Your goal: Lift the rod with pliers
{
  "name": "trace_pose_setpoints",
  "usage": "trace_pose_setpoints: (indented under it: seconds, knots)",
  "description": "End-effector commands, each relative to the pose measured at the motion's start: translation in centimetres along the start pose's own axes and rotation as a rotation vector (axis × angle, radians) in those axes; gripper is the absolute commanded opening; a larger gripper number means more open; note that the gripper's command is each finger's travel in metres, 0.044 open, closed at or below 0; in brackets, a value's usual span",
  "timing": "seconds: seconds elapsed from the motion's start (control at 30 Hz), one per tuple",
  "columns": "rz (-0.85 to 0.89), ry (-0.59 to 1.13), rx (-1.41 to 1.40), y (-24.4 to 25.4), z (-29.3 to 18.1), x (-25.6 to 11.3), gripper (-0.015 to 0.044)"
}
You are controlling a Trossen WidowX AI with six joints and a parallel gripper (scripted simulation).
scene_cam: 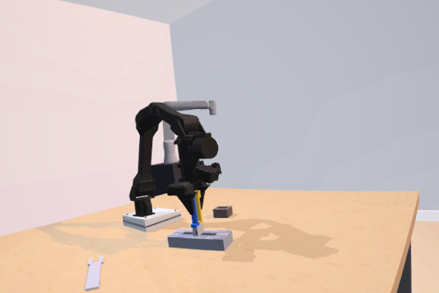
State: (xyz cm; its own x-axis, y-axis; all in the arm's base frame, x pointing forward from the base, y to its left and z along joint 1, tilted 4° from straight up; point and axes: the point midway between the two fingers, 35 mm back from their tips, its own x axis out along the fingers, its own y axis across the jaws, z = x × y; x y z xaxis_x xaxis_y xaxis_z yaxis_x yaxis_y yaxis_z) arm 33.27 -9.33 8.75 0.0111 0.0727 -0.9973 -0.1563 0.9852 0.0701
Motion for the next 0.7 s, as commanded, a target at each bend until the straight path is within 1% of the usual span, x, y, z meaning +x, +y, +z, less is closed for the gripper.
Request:
trace_pose_setpoints:
  seconds: [0.0, 0.33, 0.67]
  knots:
    - [0.000, -0.001, -0.005, -0.08, 0.03, 0.01, 0.0233]
    - [0.000, -0.001, -0.005, -0.17, 0.03, 0.01, 0.0219]
    - [0.000, -0.001, -0.005, -0.17, 0.03, 0.01, 0.0222]
